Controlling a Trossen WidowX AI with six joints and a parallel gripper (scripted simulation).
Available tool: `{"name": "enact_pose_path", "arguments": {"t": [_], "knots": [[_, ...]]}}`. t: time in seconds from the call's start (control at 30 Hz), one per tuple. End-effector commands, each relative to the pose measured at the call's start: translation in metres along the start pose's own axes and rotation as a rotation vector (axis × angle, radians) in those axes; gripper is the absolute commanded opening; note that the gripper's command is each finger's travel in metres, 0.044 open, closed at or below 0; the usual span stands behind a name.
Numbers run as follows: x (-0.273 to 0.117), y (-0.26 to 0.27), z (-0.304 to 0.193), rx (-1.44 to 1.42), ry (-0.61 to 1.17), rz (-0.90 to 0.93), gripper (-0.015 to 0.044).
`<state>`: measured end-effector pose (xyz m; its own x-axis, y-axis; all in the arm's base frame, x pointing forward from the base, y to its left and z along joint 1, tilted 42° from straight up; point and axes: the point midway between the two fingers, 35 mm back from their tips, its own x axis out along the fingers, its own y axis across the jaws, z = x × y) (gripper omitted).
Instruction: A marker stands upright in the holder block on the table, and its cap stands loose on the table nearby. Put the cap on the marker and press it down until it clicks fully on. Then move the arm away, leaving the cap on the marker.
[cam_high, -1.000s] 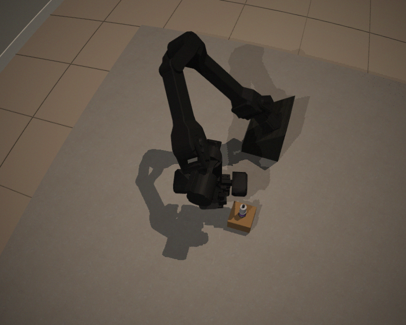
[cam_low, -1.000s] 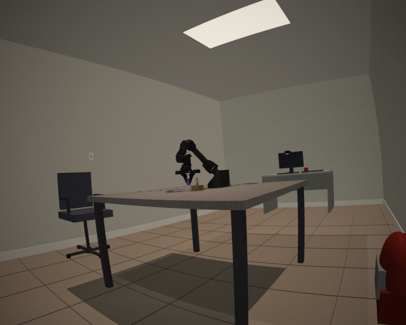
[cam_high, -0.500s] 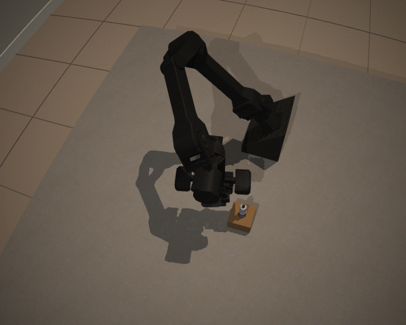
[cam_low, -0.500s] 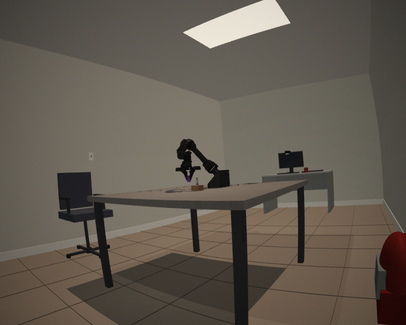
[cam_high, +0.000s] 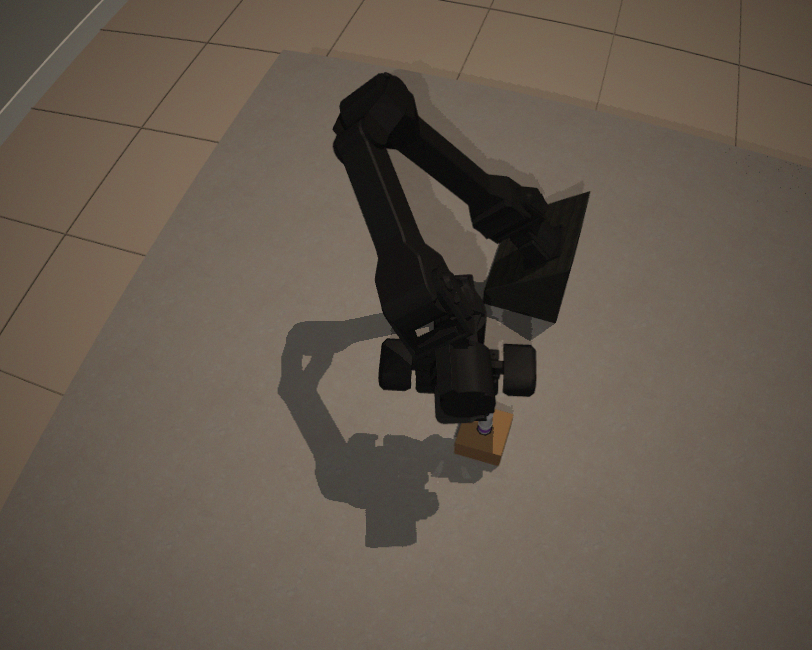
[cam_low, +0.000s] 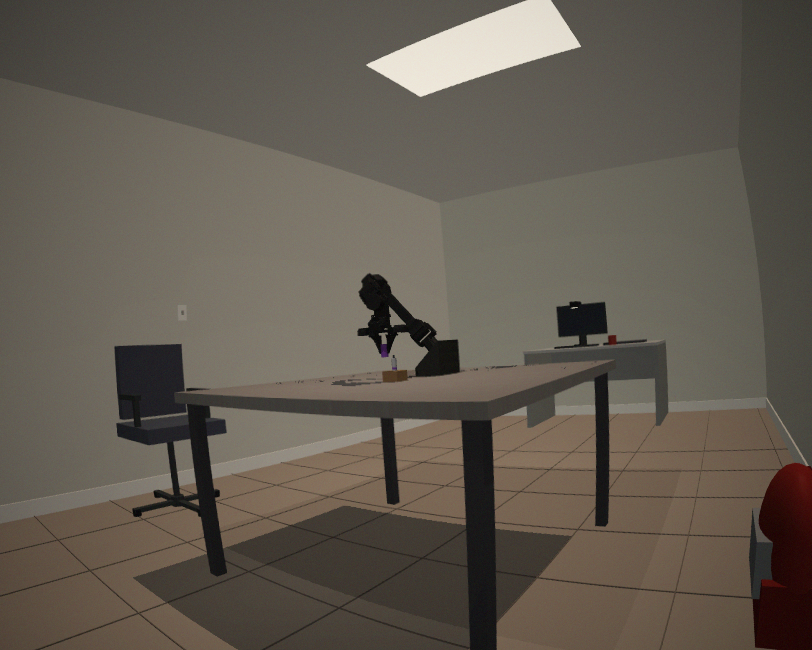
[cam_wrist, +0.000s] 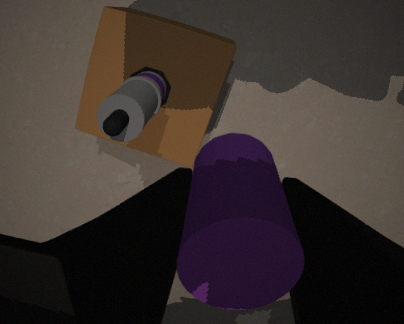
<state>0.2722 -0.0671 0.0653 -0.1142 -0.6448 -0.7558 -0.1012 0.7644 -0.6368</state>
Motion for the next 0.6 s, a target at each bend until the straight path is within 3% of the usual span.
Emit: {"name": "enact_pose_path", "arguments": {"t": [0.0,0.57], "knots": [[-0.008,0.013,0.007,0.001,-0.002,0.003,0.0000],[-0.019,0.042,0.013,0.003,0.001,-0.006,0.0000]]}}
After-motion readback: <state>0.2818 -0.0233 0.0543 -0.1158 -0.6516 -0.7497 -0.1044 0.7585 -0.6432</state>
